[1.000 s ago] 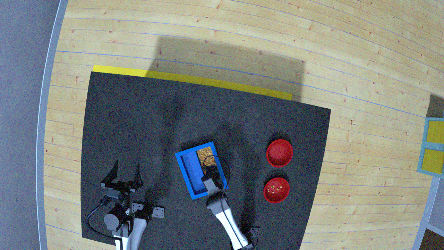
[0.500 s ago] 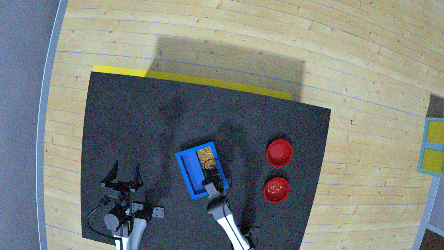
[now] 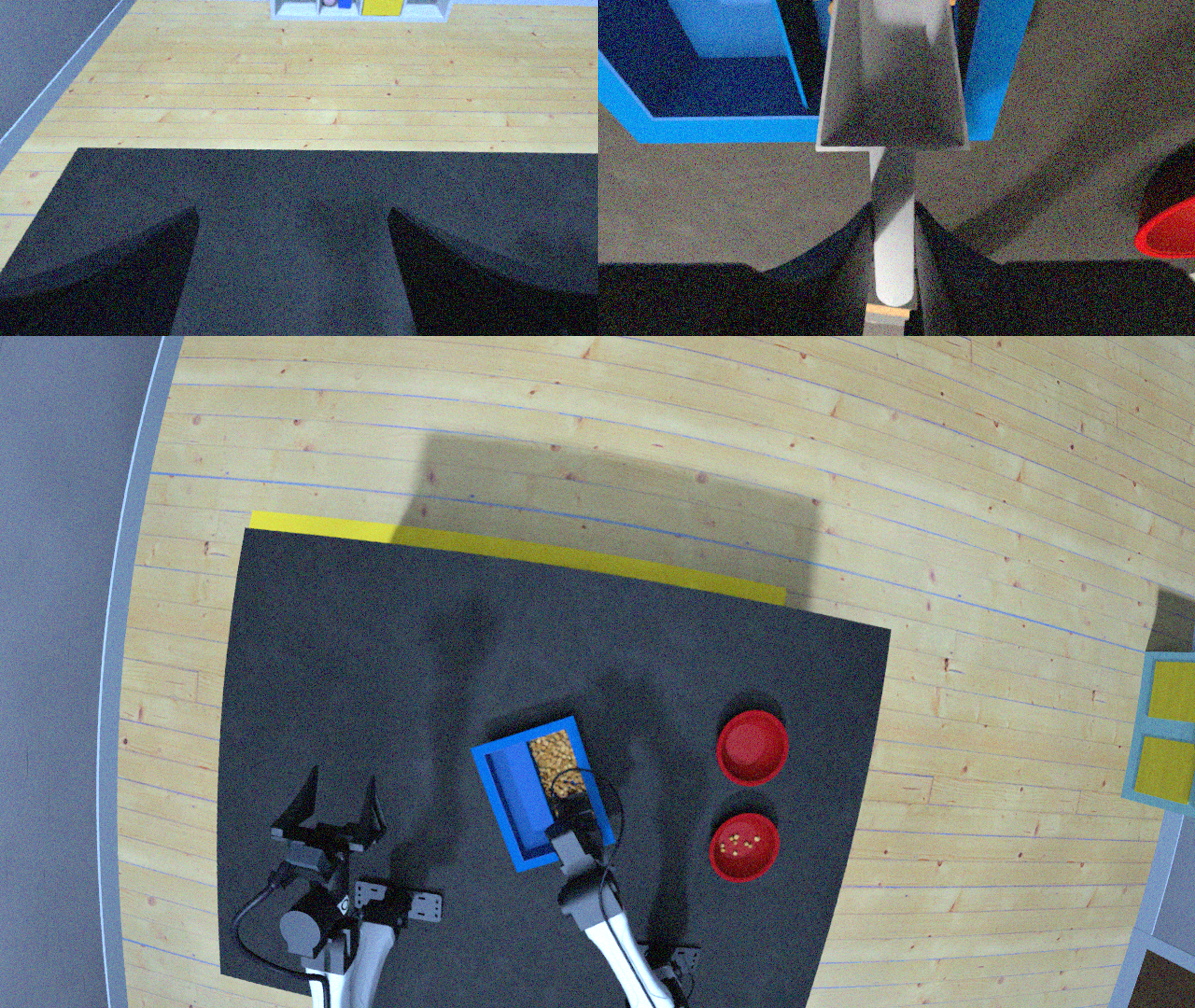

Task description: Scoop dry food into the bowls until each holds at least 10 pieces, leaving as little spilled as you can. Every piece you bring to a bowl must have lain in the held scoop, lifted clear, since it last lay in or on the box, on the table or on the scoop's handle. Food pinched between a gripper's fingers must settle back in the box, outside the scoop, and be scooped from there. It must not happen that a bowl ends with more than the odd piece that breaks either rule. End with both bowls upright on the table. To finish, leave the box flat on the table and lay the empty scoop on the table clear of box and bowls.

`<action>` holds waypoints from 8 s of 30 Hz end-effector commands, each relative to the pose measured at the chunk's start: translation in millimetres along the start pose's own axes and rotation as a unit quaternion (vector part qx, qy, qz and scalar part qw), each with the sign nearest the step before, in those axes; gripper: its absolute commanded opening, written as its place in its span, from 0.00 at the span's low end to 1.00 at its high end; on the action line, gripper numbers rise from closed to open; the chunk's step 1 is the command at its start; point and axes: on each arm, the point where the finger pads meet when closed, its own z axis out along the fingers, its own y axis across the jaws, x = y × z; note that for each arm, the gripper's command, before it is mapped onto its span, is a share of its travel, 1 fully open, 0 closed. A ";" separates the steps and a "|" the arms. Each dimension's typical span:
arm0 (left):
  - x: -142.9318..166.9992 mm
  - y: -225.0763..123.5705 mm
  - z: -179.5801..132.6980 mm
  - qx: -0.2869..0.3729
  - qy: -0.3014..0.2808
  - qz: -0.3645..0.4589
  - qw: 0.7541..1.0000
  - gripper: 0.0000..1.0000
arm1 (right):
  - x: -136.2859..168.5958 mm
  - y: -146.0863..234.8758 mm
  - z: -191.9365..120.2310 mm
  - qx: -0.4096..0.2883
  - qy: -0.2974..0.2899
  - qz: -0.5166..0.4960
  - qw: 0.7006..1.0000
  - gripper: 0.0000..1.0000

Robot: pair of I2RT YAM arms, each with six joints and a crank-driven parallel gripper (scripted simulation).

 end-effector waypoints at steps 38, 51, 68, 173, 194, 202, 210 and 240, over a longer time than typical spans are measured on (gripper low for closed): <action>-19.5 0.0 -2.4 0.000 -0.026 0.000 1.000 1.00 | -21.3 1.2 17.1 -0.006 -0.008 -0.003 1.000 0.00; -19.5 0.0 -2.4 0.000 -0.026 0.000 1.000 1.00 | -30.3 -1.1 11.7 -0.005 -0.020 0.002 1.000 0.00; -19.5 0.0 -2.4 0.000 -0.026 0.000 1.000 1.00 | -31.2 1.9 -10.9 -0.006 -0.041 0.003 0.999 0.00; -19.5 0.0 -2.4 0.000 -0.026 0.000 1.000 1.00 | -25.0 3.4 -24.0 -0.009 -0.042 0.002 0.999 0.00; -19.5 0.0 -2.4 0.000 -0.026 0.000 1.000 1.00 | -16.4 4.0 -22.0 -0.006 -0.048 0.001 0.999 0.00; -19.5 0.0 -2.4 0.000 -0.026 0.000 1.000 1.00 | -7.2 3.0 -24.3 -0.005 -0.049 0.001 0.999 0.00; -19.5 0.0 -2.4 0.000 -0.026 0.000 1.000 1.00 | -8.6 -1.2 -29.6 -0.005 -0.051 -0.001 0.999 0.00; -19.5 0.0 -2.4 0.000 -0.026 0.000 1.000 1.00 | -25.1 -1.6 17.4 -0.002 -0.016 0.000 1.000 0.00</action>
